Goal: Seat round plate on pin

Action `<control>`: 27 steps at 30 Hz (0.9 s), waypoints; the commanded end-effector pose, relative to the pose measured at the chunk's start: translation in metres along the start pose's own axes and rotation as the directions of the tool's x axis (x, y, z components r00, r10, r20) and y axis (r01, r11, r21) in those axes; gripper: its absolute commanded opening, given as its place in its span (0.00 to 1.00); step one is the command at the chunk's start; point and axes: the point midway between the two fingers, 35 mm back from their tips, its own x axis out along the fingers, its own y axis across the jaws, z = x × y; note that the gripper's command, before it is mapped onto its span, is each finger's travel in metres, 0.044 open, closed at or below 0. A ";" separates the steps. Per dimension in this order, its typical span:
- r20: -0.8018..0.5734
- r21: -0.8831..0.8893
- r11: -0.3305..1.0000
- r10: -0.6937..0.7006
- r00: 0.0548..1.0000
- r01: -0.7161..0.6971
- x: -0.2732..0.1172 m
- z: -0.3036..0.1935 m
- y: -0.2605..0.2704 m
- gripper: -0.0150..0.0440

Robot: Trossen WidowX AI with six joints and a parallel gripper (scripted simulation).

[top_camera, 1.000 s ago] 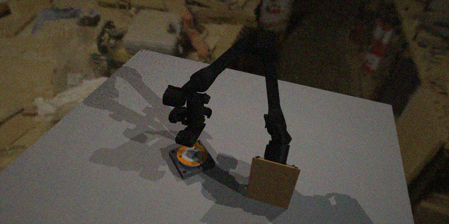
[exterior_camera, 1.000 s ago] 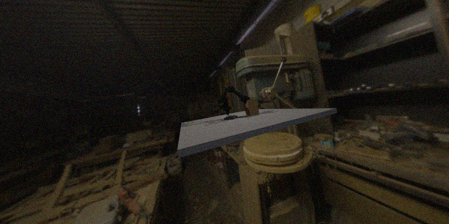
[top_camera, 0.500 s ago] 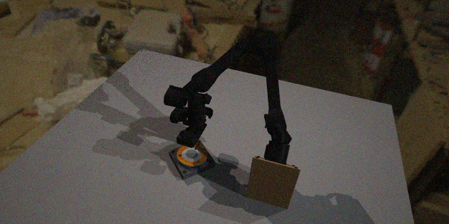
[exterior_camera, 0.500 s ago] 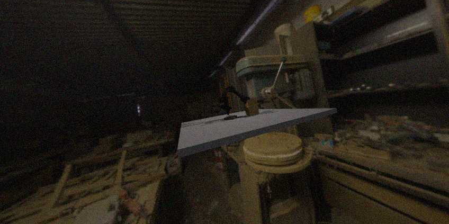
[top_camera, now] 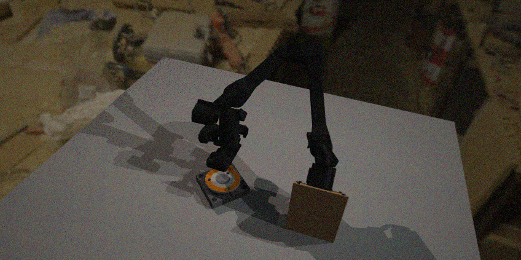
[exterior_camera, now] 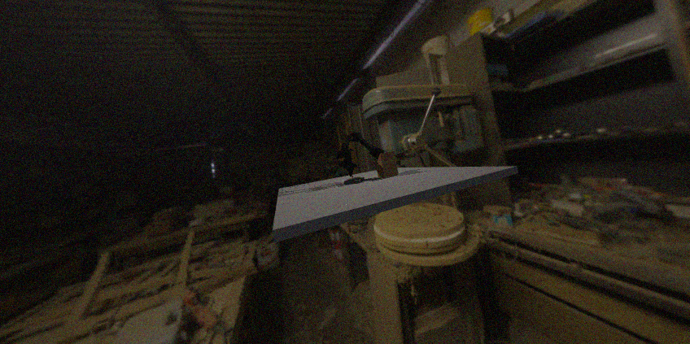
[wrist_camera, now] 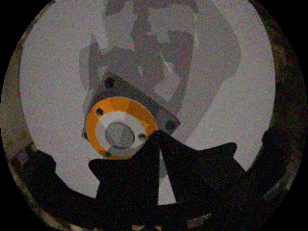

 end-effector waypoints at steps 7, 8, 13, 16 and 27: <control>-0.017 -0.015 1.000 -0.004 1.000 0.003 0.003 -0.009 0.000 0.25; -0.017 -0.015 1.000 -0.004 1.000 0.003 0.003 -0.010 0.000 0.25; -0.017 -0.015 1.000 -0.004 1.000 0.003 0.003 -0.011 0.000 0.25; -0.017 -0.015 1.000 -0.004 1.000 0.003 0.003 -0.012 0.001 0.25; -0.017 -0.015 1.000 -0.004 1.000 0.003 0.003 -0.017 0.002 0.25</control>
